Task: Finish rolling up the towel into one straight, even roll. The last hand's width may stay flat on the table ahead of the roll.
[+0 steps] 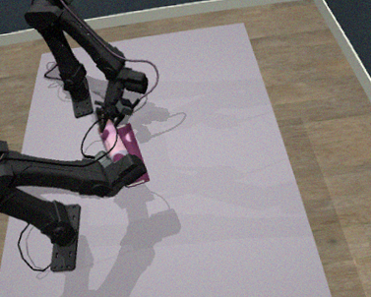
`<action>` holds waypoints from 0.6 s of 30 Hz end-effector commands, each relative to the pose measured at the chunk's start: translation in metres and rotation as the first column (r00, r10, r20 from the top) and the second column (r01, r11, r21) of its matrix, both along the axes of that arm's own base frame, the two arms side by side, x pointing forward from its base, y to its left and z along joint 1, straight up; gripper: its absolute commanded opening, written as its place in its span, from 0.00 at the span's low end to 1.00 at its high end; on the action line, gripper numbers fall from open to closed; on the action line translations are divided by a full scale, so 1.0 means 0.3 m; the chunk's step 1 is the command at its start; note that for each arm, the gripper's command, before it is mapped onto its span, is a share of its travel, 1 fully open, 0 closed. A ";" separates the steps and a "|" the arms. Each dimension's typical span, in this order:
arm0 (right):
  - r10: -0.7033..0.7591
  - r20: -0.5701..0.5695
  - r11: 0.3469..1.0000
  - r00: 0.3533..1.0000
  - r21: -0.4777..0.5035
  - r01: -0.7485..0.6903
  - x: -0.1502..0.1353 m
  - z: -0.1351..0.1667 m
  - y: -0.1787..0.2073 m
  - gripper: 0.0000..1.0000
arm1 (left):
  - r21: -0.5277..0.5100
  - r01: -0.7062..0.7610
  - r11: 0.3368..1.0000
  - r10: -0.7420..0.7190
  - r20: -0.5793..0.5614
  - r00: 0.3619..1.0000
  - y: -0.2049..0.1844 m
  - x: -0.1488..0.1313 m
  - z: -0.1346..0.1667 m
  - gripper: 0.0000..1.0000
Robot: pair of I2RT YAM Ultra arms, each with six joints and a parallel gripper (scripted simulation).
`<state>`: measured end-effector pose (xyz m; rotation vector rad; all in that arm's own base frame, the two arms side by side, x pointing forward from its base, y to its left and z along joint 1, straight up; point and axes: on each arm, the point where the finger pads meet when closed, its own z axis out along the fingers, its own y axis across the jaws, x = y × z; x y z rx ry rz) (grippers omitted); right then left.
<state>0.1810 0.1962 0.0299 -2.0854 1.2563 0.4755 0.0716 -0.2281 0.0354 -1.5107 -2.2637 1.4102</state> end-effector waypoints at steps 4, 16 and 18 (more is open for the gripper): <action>0.001 -0.002 1.000 1.000 0.006 -0.001 0.006 0.001 0.010 0.42 | -0.052 0.000 0.999 0.001 0.019 1.000 -0.025 0.026 0.022 0.34; 0.001 -0.002 1.000 1.000 0.006 -0.001 0.006 0.001 0.010 0.39 | -0.052 0.000 0.999 0.001 0.019 1.000 -0.025 0.026 0.023 0.38; 0.001 -0.002 1.000 1.000 0.006 -0.001 0.006 0.001 0.010 0.39 | -0.052 0.000 0.999 0.001 0.019 1.000 -0.025 0.026 0.027 0.45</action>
